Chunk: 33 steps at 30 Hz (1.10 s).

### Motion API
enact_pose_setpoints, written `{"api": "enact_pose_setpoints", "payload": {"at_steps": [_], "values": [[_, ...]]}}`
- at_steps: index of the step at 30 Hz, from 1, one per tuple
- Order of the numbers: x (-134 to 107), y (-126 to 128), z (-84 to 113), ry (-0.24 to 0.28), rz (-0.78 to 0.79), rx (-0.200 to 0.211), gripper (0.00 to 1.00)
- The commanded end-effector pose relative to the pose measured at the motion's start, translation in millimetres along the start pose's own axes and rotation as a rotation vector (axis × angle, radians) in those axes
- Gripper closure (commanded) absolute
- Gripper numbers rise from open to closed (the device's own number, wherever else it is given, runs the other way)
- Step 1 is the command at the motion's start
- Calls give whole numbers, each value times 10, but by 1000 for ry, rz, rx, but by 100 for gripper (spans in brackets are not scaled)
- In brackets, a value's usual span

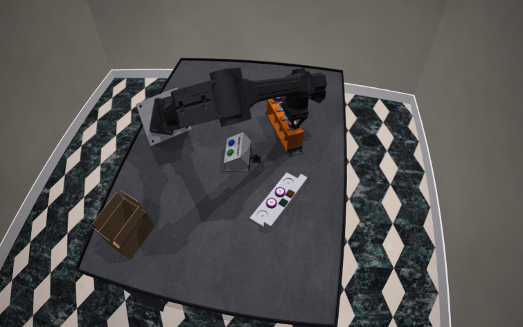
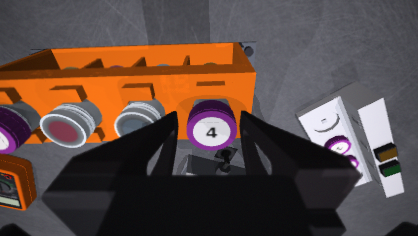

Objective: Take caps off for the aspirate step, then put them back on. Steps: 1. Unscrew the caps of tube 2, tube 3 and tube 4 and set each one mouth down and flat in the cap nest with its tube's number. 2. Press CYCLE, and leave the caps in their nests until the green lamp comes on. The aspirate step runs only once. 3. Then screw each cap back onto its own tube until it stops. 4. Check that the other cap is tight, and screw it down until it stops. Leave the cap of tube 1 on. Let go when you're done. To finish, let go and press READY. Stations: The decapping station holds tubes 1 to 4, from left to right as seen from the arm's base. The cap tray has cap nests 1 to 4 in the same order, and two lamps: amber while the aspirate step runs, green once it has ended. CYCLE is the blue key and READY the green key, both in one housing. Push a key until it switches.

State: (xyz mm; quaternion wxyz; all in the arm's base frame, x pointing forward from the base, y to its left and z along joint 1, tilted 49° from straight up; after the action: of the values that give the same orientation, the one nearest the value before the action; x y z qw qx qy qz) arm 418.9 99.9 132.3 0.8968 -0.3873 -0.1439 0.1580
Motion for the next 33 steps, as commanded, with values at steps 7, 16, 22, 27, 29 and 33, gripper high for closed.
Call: {"api": "enact_pose_setpoints", "payload": {"at_steps": [7,16,22,27,29,33], "values": [[8,-48,-29,18,-497,-12,51],[-6,-61,-15,17,-866,-16,51],[43,-66,-23,14,-1120,-17,51],[37,-73,-27,10,-1338,-18,51],[35,-75,-22,9,-1423,-18,51],[30,-83,-21,8,-1593,-19,51]]}}
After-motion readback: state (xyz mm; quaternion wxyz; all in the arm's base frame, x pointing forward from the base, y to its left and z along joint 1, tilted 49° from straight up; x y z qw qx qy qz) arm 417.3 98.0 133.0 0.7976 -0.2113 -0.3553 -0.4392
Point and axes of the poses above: the point where the finger pads meet when closed, its own z axis back along the fingers, its own y axis across the jaws, x = y × z, the point moved 8 cm from there along z, back along the fingers
